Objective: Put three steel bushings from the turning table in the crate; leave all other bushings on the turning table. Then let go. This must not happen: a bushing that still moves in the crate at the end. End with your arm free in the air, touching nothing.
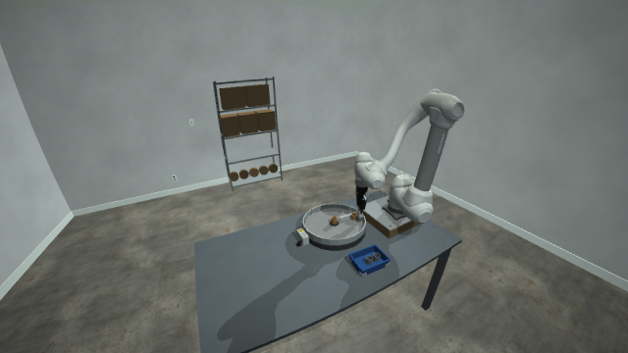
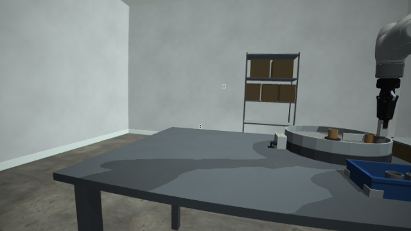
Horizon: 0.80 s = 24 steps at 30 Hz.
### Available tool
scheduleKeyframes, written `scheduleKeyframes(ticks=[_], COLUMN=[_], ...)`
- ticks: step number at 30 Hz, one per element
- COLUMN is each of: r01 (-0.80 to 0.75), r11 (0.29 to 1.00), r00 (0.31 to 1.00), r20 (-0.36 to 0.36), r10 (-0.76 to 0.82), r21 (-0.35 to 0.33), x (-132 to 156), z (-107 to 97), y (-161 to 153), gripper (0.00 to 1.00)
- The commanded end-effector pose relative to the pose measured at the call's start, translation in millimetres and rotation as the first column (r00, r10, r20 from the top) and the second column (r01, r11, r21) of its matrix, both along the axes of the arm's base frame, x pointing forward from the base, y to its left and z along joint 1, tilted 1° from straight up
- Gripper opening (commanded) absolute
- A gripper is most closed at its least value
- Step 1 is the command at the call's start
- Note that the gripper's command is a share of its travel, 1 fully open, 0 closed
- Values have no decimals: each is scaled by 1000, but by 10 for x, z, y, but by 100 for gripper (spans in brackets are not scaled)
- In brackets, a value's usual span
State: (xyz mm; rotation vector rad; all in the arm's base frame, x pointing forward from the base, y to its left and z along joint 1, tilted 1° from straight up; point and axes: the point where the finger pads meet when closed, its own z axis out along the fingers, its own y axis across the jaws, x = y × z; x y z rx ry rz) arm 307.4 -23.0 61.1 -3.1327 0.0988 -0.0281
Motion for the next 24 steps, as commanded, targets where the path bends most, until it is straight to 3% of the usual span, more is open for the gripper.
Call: scheduleKeyframes(ticks=[1,24], r01=[3,3], r11=[1000,1000], r00=[1000,1000], r20=[1,1], r10=[-3,-3], r21=[-1,-1], x=[10,12], z=[-25,-186], y=[10,12], gripper=[10,10])
